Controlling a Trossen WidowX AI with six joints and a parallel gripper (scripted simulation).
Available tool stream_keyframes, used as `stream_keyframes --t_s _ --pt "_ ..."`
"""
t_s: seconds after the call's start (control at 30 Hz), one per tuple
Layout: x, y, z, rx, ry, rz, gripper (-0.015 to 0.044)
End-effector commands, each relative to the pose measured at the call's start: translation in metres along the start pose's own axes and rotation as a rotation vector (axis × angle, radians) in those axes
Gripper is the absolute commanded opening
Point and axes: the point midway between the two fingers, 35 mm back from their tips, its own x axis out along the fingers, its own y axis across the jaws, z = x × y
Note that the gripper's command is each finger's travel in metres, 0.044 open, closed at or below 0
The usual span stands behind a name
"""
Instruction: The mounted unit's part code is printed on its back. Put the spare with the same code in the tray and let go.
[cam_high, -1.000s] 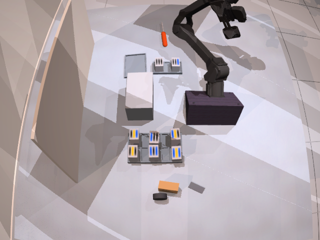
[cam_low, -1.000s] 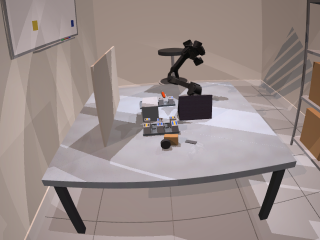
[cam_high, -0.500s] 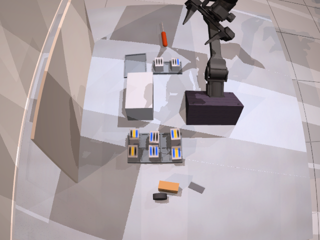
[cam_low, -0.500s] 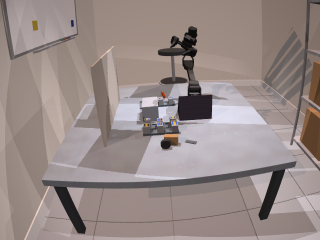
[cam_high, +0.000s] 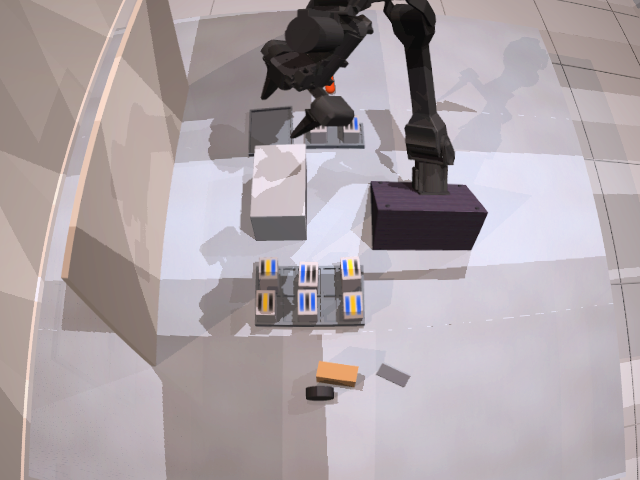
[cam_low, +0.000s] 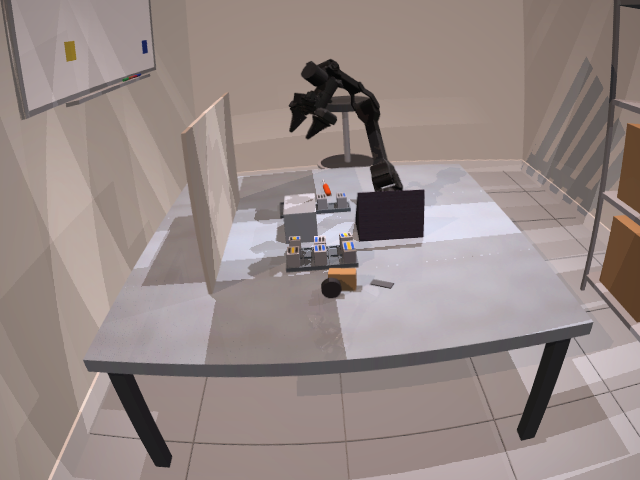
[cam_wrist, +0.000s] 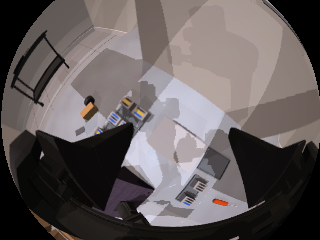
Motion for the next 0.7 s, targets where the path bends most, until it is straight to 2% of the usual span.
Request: stream_keyframes --t_s 0.0,0.33,0.67 --pt "0.065 -0.025 -0.001 0.190 0.205 -0.022 0.0440" --pt "0.198 -0.070 -0.044 0.565 0.631 -0.115 0.0440" --pt "0.203 -0.071 -0.047 0.577 0.647 -0.119 0.0440"
